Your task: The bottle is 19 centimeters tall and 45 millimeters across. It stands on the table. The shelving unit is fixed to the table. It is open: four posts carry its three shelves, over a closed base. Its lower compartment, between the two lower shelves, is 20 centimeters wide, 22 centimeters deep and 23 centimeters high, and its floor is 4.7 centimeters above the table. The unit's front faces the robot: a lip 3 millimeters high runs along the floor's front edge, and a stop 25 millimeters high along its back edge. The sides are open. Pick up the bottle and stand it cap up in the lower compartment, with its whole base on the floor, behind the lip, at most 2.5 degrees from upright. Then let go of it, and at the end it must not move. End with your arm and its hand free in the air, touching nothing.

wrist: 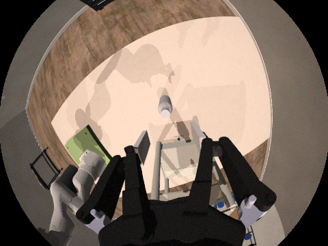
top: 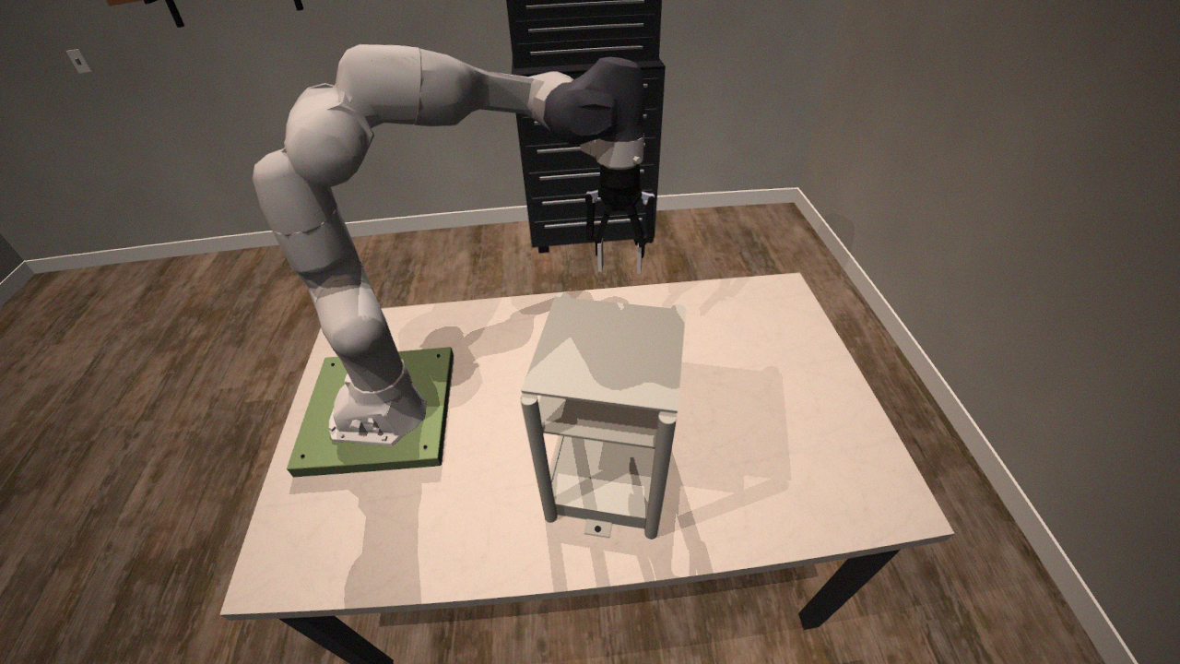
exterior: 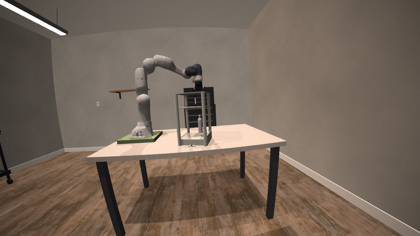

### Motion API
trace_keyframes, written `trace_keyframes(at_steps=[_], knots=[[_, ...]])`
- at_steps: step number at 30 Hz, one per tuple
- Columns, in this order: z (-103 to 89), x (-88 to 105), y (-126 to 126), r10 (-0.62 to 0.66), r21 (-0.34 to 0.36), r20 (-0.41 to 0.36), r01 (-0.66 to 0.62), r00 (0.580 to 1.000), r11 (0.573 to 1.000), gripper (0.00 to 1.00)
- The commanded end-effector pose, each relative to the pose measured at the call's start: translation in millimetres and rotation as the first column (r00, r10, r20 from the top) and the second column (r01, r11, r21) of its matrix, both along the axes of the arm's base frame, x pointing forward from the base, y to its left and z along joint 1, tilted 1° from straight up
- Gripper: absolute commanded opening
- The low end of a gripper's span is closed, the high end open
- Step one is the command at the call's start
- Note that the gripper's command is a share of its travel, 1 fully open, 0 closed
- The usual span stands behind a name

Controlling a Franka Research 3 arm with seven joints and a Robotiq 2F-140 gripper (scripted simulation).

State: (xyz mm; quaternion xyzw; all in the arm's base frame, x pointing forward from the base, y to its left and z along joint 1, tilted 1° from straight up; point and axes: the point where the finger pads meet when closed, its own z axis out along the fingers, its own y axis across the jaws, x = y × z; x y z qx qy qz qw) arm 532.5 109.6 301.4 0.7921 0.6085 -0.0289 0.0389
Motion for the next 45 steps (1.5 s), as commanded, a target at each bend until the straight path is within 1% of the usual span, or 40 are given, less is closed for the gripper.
trace_keyframes(at_steps=[1,2,9,15,17,18,25,32,34,35,39,45], knots=[[-4.4,-7.5,-3.5,-0.042,-0.127,-0.048,0.036,0.998,0.991,0.38],[-4.7,-7.7,-3.6,-0.046,-0.174,-0.061,0.034,0.997,0.984,0.38],[-5.3,-8.0,-3.4,-0.060,-0.338,-0.106,0.020,0.993,0.941,0.38],[-5.9,-8.2,-3.1,-0.078,-0.476,-0.145,0.000,0.986,0.879,0.38],[-5.9,-8.2,-3.1,-0.078,-0.476,-0.145,0.000,0.986,0.879,0.38],[-6.3,-8.4,-3.6,-0.089,-0.534,-0.158,-0.009,0.983,0.845,0.38],[-6.8,-7.5,-3.2,-0.122,-0.677,-0.196,-0.045,0.973,0.734,0.38],[-7.6,-7.5,-3.4,-0.164,-0.805,-0.226,-0.089,0.960,0.587,0.38],[-7.6,-7.5,-3.4,-0.164,-0.805,-0.226,-0.089,0.960,0.587,0.38],[-7.9,-7.5,-3.3,-0.182,-0.845,-0.234,-0.107,0.955,0.524,0.38],[-8.5,-7.5,-3.7,-0.209,-0.894,-0.245,-0.136,0.947,0.427,0.38],[-9.3,-7.6,-3.9,-0.256,-0.948,-0.254,-0.187,0.933,0.257,0.38]])
